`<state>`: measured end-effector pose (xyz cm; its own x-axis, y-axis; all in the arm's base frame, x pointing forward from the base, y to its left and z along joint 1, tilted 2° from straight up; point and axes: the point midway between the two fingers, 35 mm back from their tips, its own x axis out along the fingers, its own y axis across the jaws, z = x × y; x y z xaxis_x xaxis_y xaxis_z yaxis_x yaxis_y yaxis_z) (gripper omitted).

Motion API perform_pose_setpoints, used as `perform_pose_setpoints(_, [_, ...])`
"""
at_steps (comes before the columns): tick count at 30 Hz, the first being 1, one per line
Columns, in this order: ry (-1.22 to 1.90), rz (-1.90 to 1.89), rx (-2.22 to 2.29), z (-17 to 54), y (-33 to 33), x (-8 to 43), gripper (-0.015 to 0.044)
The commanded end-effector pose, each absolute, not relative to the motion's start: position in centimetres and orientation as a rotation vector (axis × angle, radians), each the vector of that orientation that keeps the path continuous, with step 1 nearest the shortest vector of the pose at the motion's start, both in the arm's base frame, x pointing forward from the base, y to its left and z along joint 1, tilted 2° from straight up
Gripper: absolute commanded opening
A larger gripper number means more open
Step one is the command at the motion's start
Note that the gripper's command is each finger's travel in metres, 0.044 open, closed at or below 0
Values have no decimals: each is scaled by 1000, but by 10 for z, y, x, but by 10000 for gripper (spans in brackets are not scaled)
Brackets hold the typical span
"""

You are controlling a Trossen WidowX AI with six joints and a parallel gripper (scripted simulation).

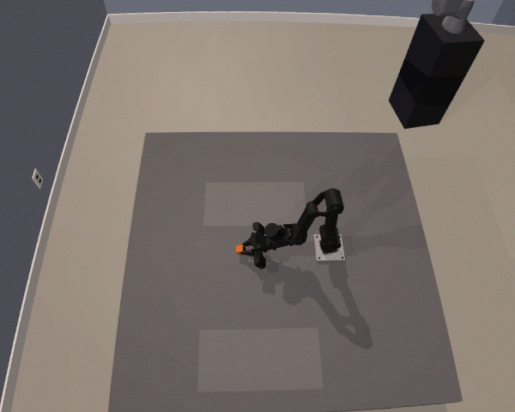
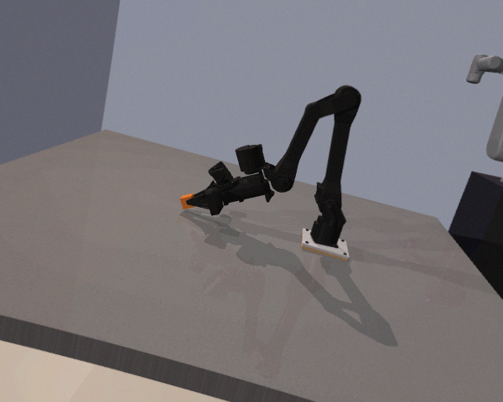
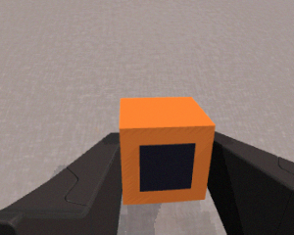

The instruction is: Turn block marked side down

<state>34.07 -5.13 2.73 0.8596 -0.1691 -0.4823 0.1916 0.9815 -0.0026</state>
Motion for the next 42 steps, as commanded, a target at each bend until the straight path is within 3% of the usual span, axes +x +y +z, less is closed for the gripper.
perform_pose_setpoints(1, [510, -194, 49, 24, -51, 338, 0])
perform_pose_setpoints(6, [510, -194, 49, 24, -51, 338, 0])
perform_pose_setpoints(23, [510, -194, 49, 24, -51, 338, 440])
perform_pose_setpoints(42, [510, -194, 49, 24, -51, 338, 440])
